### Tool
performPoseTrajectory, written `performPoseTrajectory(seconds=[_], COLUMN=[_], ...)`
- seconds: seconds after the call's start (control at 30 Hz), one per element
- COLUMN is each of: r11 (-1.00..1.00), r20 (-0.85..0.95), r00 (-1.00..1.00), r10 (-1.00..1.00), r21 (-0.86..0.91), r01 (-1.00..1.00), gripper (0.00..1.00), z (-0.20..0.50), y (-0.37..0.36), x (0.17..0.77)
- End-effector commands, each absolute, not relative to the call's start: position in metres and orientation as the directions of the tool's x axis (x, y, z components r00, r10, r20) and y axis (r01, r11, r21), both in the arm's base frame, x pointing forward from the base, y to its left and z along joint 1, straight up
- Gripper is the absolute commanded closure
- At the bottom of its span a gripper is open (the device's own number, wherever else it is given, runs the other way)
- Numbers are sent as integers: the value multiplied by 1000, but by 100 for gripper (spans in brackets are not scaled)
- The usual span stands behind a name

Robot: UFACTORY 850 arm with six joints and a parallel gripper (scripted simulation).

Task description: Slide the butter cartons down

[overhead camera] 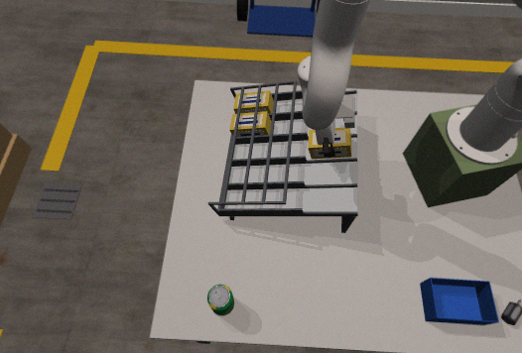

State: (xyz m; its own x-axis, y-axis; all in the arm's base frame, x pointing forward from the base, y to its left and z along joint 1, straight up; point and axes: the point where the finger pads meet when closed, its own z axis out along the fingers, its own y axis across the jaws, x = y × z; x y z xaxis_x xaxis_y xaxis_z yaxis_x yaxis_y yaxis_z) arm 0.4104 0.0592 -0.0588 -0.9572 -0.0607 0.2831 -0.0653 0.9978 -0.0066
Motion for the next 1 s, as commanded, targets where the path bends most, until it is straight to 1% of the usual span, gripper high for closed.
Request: performPoseTrajectory(seconds=[0.0, 0.53, 0.57, 0.97], r11=[998, 998, 998, 998], r20=[282, 282, 282, 282], r00=[-958, -958, -958, -958], r10=[-61, -61, -61, -61], r21=[-6, -6, -6, -6], r01=[-65, -65, -65, -65], gripper=[8, 8, 0, 0], z=[-58, -58, -58, -58], y=[59, 59, 59, 59], x=[411, 411, 411, 411])
